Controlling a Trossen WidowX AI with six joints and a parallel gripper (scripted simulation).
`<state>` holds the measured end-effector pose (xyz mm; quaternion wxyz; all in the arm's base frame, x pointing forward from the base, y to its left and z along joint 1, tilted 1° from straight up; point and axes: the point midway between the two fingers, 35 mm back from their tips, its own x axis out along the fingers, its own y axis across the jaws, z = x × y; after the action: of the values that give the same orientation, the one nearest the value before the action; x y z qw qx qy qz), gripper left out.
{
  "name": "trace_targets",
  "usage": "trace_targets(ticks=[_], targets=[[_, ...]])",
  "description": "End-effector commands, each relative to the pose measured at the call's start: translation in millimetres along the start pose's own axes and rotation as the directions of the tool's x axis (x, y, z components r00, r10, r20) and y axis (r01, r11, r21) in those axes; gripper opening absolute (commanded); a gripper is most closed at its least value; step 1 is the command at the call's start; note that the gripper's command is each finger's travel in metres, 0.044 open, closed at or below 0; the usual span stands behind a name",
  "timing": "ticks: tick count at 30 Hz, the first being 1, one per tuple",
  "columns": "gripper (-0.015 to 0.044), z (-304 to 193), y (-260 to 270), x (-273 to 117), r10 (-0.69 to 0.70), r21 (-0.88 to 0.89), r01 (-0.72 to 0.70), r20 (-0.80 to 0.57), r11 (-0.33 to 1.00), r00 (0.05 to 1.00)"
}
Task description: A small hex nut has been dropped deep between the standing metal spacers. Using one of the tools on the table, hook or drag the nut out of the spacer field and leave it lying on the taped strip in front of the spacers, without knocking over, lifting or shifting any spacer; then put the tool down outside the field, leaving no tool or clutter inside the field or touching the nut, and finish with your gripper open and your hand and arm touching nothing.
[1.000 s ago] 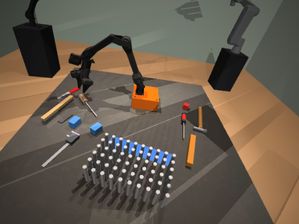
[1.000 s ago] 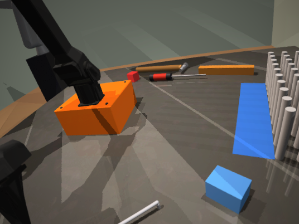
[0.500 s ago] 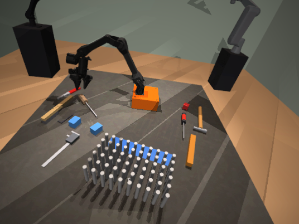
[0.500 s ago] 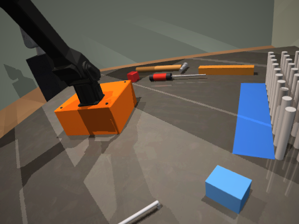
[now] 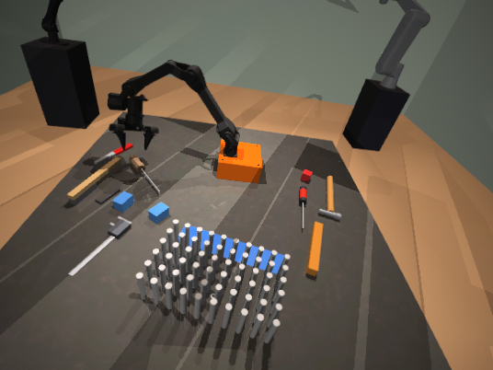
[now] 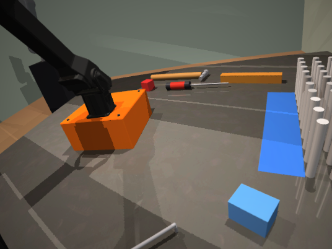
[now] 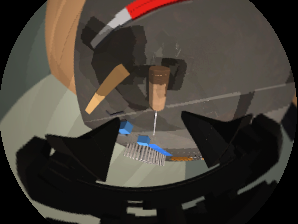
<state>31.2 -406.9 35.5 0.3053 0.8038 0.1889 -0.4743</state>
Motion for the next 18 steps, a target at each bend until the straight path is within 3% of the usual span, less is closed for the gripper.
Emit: trace_targets(ticks=[1,2,8,18], targets=[[0.0440,1.2,-1.8,3.8,-0.005,0.030,0.006,-0.013,1.000,1.000],[0.0440,1.2,-1.8,3.8,-0.005,0.030,0.006,-0.013,1.000,1.000],[0.0283,1.2,-1.8,3.8,-0.005,0.030,0.006,-0.013,1.000,1.000],[0.0280,1.2,-1.8,3.8,-0.005,0.030,0.006,-0.013,1.000,1.000]])
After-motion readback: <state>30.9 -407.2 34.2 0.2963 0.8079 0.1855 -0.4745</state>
